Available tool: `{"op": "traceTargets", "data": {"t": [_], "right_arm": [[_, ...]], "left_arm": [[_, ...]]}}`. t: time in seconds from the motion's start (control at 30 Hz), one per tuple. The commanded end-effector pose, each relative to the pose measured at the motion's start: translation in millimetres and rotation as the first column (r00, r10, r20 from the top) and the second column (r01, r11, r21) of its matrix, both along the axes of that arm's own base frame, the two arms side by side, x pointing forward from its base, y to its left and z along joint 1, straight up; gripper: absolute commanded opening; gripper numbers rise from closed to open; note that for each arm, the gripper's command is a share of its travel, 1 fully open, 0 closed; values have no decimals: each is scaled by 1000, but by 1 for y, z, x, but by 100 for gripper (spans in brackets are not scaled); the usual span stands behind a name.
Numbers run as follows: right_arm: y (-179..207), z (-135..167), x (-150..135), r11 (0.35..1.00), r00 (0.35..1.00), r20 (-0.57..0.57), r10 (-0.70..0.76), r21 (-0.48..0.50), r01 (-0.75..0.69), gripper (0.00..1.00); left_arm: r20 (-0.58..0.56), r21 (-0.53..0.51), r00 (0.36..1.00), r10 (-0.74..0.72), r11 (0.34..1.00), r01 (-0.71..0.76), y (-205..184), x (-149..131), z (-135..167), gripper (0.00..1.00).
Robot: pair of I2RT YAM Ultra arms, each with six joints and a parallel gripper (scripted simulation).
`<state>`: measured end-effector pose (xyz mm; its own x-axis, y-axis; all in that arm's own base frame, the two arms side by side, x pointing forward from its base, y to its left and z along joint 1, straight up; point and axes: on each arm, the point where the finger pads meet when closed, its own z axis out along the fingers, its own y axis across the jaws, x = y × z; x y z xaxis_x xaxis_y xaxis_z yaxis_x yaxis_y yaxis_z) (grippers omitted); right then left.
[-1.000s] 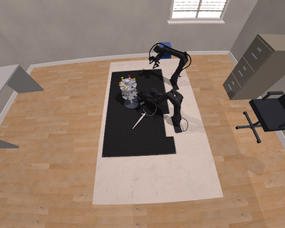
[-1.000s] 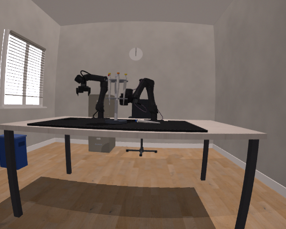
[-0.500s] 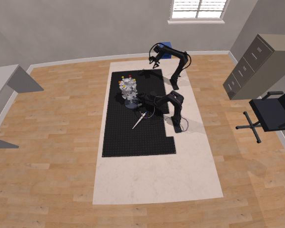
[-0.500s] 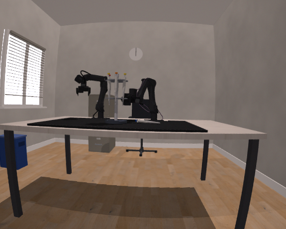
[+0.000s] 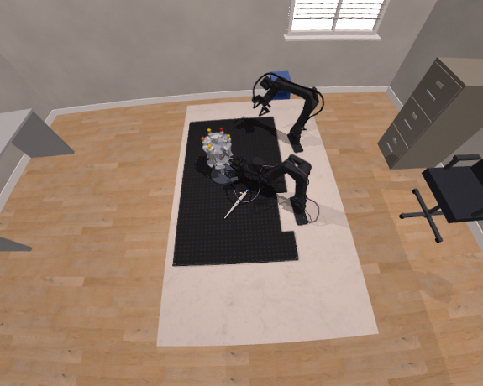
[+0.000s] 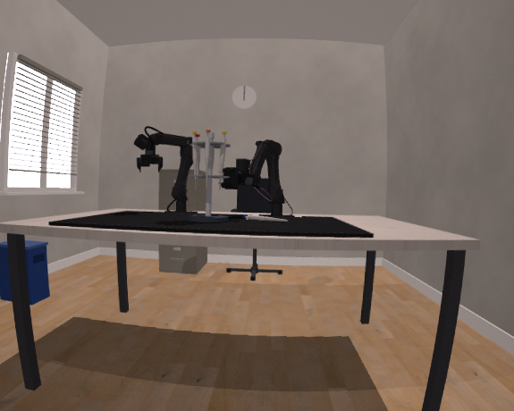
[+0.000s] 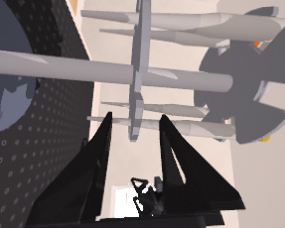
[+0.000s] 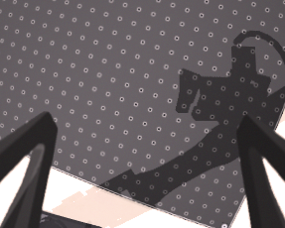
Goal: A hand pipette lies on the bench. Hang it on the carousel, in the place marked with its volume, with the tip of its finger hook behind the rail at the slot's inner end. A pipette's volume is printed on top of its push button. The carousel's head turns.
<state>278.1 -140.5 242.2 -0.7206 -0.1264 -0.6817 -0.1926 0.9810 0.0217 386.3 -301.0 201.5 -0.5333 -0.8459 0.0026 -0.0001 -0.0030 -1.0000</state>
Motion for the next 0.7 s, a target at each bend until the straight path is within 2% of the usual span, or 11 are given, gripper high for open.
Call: {"op": "traceTargets", "data": {"t": [0.0, 0.4, 0.47, 0.67], "right_arm": [[-4, 11, 4, 1000, 999, 47, 5, -22, -4, 100], [-4, 11, 4, 1000, 999, 47, 5, -22, -4, 100], [-4, 11, 4, 1000, 999, 47, 5, -22, -4, 100], [-4, 11, 4, 1000, 999, 47, 5, -22, -4, 100]], "left_arm": [[11, -6, 1000, -8, 1000, 8, -1, -1, 5, 49], [11, -6, 1000, -8, 1000, 8, -1, -1, 5, 49], [16, -3, 1000, -25, 1000, 25, 1, -13, 6, 49], [21, -8, 1000, -10, 1000, 10, 11, -25, 7, 49]]}}
